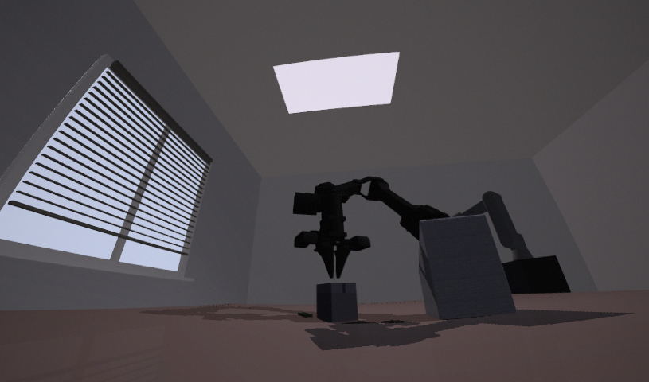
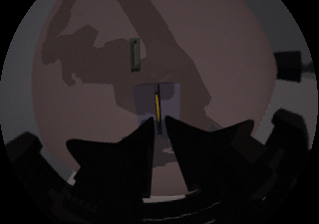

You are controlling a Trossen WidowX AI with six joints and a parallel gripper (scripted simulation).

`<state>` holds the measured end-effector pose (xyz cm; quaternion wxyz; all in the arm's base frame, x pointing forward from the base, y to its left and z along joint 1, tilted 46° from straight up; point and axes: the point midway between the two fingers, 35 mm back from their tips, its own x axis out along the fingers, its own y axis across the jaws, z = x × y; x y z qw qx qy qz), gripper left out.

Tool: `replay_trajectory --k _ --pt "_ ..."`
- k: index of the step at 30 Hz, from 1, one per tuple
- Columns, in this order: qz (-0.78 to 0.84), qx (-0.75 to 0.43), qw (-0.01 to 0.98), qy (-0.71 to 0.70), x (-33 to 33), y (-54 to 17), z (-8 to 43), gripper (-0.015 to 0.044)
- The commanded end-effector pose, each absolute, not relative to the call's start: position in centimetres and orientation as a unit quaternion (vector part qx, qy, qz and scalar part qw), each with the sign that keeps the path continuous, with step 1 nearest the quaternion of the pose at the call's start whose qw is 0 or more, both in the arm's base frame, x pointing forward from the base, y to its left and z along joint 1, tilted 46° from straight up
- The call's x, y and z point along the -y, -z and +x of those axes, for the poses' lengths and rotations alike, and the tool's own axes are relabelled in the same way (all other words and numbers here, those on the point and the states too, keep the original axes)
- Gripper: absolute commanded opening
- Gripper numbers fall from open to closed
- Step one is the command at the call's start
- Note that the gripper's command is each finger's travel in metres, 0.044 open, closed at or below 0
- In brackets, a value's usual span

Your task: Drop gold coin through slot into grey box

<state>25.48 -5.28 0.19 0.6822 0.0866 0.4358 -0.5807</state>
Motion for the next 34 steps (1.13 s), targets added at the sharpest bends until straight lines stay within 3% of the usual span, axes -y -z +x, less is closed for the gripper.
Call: replay_trajectory --k 1,10,21,34 --pt "0.087 -0.436 0.682 0.581 5.3 -0.2 25.5 0.0157" --pt "0.087 -0.436 0.682 0.581 5.3 -0.2 25.5 0.0161" --pt "0.083 -0.437 0.681 0.582 2.2 -3.2 25.5 0.0440" --pt "0.081 -0.437 0.680 0.583 1.5 -4.1 25.4 0.0440"
